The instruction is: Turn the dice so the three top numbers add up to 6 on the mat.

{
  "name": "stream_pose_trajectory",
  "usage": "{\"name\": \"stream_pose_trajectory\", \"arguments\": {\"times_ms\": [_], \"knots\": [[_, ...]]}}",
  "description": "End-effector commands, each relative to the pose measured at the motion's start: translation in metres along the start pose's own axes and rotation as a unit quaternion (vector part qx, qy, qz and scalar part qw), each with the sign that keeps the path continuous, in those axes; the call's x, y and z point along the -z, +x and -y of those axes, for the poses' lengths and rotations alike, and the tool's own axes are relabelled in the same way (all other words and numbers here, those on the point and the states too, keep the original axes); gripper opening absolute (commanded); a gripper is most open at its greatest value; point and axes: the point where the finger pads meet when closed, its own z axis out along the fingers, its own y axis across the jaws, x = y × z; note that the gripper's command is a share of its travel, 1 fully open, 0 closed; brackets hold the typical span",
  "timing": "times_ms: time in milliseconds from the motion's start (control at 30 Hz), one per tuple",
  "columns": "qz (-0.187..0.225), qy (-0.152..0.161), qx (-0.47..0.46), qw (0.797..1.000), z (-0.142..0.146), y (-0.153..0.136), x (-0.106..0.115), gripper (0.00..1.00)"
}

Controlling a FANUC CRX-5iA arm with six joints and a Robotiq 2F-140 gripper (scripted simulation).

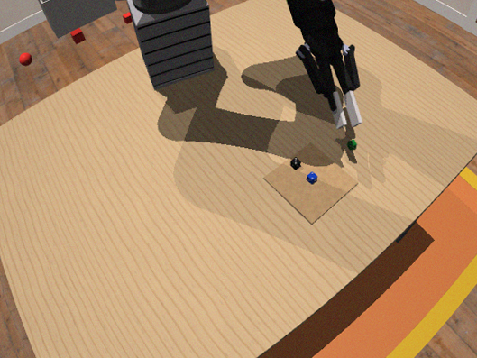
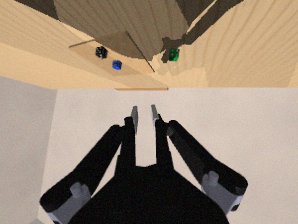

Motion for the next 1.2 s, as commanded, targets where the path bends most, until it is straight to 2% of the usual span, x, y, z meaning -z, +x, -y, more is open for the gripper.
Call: {"name": "stream_pose_trajectory", "arguments": {"times_ms": [0, 67, 200, 300, 467, 500, 600, 633, 767, 800, 933, 1067, 1133, 1167], "knots": [[-0.006, 0.049, 0.021, 0.999, 0.013, -0.013, -0.019, 0.19], [-0.025, 0.098, 0.04, 0.994, 0.034, -0.025, -0.035, 0.19], [-0.045, 0.13, 0.052, 0.989, 0.048, -0.032, -0.044, 0.19], [-0.078, 0.166, 0.065, 0.981, 0.066, -0.037, -0.053, 0.19], [-0.122, 0.197, 0.075, 0.97, 0.084, -0.038, -0.059, 0.19], [-0.144, 0.207, 0.079, 0.965, 0.091, -0.038, -0.06, 0.19], [-0.155, 0.211, 0.08, 0.962, 0.093, -0.038, -0.061, 0.19], [-0.19, 0.221, 0.083, 0.953, 0.101, -0.035, -0.061, 0.19], [-0.227, 0.225, 0.085, 0.944, 0.106, -0.032, -0.06, 0.19], [-0.253, 0.224, 0.085, 0.937, 0.108, -0.029, -0.059, 0.19], [-0.302, 0.215, 0.083, 0.925, 0.108, -0.023, -0.055, 0.19], [-0.356, 0.193, 0.078, 0.911, 0.102, -0.016, -0.048, 0.19], [-0.356, 0.193, 0.078, 0.911, 0.102, -0.016, -0.048, 0.19], [-0.371, 0.184, 0.076, 0.907, 0.099, -0.014, -0.046, 0.19]]}}
